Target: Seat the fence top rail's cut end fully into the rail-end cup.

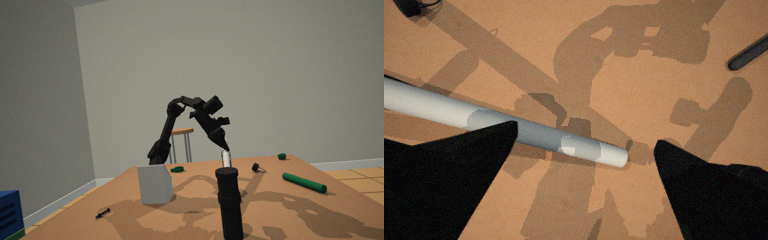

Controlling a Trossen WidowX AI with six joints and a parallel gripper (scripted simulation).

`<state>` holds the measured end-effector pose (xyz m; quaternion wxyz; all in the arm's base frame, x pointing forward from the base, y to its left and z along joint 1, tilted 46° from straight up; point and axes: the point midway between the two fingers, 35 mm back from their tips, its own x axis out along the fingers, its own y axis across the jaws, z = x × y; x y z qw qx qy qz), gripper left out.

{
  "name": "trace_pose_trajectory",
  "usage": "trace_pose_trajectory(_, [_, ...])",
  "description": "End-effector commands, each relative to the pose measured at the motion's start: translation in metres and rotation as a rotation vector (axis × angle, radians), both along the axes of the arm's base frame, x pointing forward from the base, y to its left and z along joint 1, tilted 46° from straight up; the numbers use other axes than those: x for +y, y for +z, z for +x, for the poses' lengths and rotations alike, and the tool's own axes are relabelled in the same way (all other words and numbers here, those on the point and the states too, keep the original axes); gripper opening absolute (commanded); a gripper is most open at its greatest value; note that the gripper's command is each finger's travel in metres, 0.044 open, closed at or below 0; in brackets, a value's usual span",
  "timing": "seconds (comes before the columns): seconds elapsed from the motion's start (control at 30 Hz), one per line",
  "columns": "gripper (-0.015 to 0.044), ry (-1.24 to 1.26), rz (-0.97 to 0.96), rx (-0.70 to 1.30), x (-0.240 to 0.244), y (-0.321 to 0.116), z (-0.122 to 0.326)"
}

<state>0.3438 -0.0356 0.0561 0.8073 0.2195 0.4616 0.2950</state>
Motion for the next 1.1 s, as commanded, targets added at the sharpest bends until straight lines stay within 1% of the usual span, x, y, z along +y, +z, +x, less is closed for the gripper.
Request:
trace_pose_trajectory(0.0, [0.0440,-0.116,0.073,0.149,0.006,0.013,-0.010])
trace_pose_trajectory(0.23, [0.0440,-0.116,0.073,0.149,0.006,0.013,-0.010])
trace_pose_trajectory(0.3, [0.0440,-0.138,0.090,0.197,0.008,0.011,-0.009])
trace_pose_trajectory(0.4, [0.0440,-0.226,0.150,0.386,0.015,0.004,-0.005])
trace_pose_trajectory(0.57, [0.0440,-0.466,0.242,0.853,0.035,-0.012,0.001])
trace_pose_trajectory(0.67, [0.0440,-0.633,0.256,1.133,0.047,-0.023,0.003])
trace_pose_trajectory(0.8, [0.0440,-0.874,0.226,1.468,0.064,-0.035,0.003])
trace_pose_trajectory(0.87, [0.0440,-0.918,0.216,1.521,0.067,-0.038,0.002])
trace_pose_trajectory(1.07, [0.0440,-0.918,0.216,1.521,0.067,-0.038,0.002])
